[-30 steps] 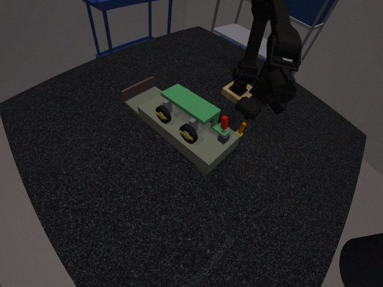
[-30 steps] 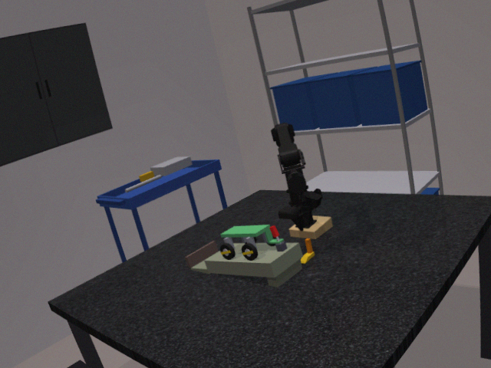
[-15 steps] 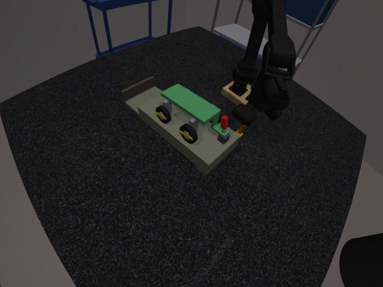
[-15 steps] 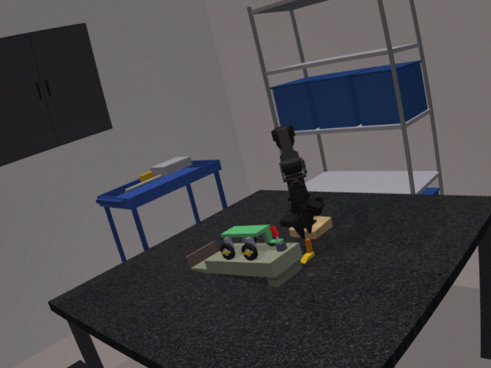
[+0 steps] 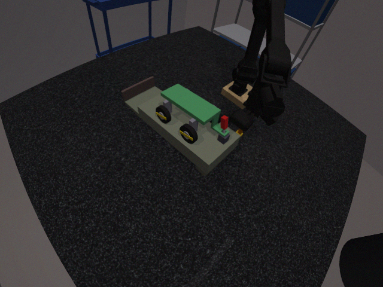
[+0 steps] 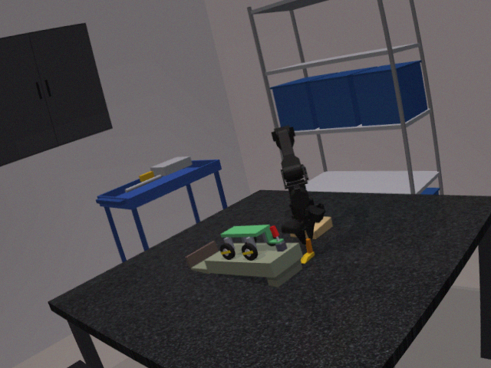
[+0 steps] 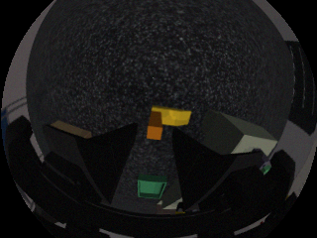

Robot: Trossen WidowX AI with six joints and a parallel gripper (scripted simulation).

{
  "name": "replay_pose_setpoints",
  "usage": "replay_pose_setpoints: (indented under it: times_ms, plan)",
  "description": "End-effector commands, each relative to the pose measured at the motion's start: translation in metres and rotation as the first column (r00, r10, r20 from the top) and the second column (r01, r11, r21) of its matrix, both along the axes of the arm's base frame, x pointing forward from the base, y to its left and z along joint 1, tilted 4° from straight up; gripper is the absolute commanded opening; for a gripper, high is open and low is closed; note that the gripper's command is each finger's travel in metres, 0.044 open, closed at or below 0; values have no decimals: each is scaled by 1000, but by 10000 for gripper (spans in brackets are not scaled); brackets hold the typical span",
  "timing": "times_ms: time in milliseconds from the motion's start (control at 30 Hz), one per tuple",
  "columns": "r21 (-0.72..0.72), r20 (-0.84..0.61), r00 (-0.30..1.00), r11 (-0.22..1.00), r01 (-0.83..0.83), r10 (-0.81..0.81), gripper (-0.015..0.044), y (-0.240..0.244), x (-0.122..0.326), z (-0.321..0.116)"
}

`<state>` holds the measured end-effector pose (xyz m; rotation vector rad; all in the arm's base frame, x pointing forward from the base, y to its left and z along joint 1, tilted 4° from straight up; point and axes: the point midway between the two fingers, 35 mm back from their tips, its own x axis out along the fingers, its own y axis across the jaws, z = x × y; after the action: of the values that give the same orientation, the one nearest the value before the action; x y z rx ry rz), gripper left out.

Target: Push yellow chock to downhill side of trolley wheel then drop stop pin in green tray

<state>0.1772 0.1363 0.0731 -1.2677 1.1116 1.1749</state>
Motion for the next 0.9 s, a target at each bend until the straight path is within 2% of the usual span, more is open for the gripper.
replay_pose_setpoints:
  times_ms: [0, 733, 867]
  plan:
    - [3, -4, 1000, 1000, -4, 4, 190, 0, 0, -6]
    - [3, -4, 1000, 1000, -4, 4, 190, 1, 2, -31]
    - [-1, -1, 1000, 1000, 0, 0, 85, 0, 2, -27]
